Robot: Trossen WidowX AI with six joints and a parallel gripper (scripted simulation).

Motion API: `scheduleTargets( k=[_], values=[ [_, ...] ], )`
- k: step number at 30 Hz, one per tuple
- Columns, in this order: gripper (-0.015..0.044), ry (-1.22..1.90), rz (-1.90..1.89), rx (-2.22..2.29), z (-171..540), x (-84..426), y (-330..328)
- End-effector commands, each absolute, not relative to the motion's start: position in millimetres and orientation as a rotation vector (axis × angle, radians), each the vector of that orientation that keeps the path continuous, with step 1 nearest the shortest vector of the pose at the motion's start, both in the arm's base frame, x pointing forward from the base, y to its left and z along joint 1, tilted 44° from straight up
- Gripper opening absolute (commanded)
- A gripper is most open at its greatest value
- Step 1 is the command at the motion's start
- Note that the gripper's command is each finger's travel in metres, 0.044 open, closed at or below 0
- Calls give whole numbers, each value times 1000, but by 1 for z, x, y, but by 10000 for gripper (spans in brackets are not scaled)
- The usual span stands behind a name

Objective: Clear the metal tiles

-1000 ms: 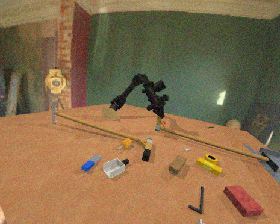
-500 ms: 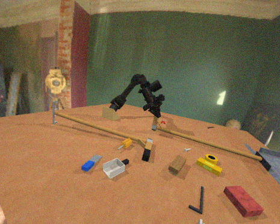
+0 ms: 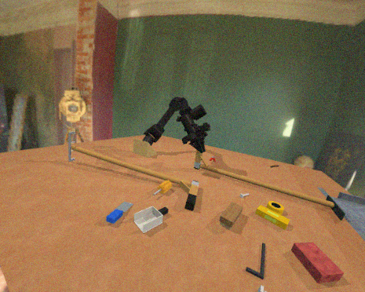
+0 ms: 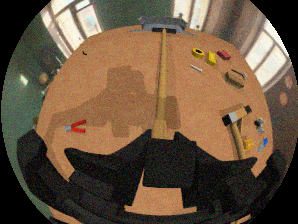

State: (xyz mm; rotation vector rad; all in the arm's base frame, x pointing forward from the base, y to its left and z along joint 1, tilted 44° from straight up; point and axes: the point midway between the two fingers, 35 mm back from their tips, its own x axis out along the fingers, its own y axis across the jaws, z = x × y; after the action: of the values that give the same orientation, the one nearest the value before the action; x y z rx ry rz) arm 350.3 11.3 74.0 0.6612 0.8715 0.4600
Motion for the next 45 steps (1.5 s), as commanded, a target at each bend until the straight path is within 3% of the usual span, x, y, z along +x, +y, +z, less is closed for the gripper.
scheduleTargets(
  k=[1, 45],
  values=[
    [0, 852, 464, 651, 78, 345, 10],
    [0, 870, 460, 663, 73, 340, 12]
  ],
)
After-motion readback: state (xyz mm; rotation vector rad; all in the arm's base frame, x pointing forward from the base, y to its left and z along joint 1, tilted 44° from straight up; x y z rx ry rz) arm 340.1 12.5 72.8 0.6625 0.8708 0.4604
